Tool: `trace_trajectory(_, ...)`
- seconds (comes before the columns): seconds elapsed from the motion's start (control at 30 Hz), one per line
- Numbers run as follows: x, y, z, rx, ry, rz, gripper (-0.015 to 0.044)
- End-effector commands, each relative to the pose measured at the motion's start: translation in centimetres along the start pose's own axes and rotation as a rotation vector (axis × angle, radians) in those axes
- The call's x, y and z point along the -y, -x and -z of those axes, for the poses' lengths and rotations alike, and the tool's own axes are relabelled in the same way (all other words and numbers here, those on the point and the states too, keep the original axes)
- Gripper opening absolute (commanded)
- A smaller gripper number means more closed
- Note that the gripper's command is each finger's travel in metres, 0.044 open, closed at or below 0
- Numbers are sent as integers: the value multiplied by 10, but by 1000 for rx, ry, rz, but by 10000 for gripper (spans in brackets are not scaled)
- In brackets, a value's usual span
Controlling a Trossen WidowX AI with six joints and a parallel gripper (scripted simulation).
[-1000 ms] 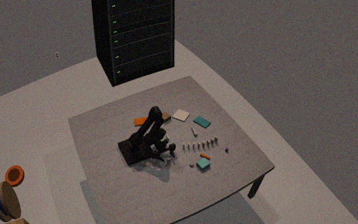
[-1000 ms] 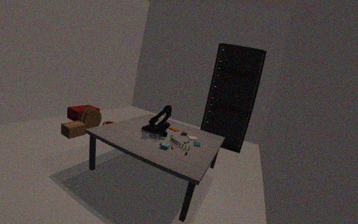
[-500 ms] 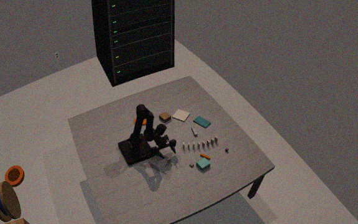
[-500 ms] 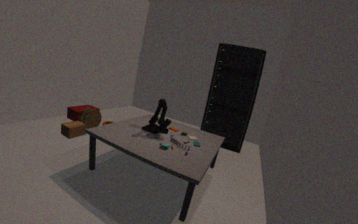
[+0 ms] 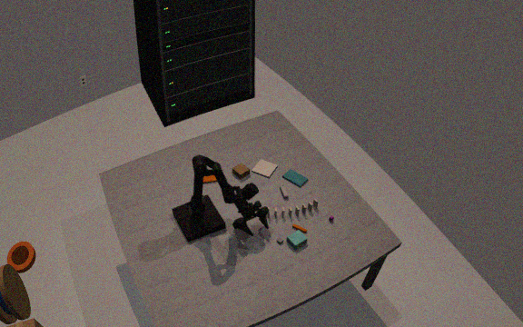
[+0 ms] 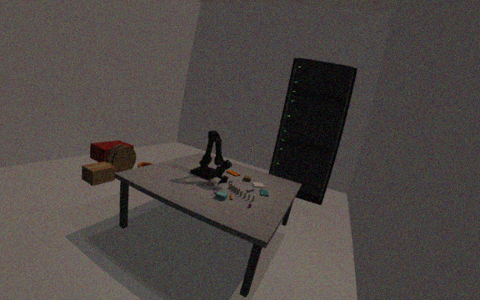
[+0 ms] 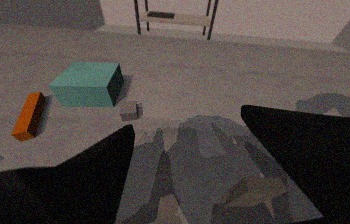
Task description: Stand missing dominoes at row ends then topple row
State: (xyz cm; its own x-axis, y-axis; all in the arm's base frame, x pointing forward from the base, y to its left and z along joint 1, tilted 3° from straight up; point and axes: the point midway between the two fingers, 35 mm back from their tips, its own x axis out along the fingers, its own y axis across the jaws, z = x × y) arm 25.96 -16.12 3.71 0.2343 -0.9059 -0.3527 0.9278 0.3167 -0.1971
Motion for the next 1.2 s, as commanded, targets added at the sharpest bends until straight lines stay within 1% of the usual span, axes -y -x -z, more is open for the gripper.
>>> trace_trajectory(0.0, -8, -30, -15, -349, -27, -85, 440)
trace_trajectory(0.23, 13, -20, -25, -711, -81, -104, 440)
trace_trajectory(0.5, 38, 9, -41, -996, -181, -98, 440)
trace_trajectory(0.8, 58, 37, -46, -1171, -220, -63, 440)
trace_trajectory(1.17, 58, 37, -46, -1171, -220, -63, 440)
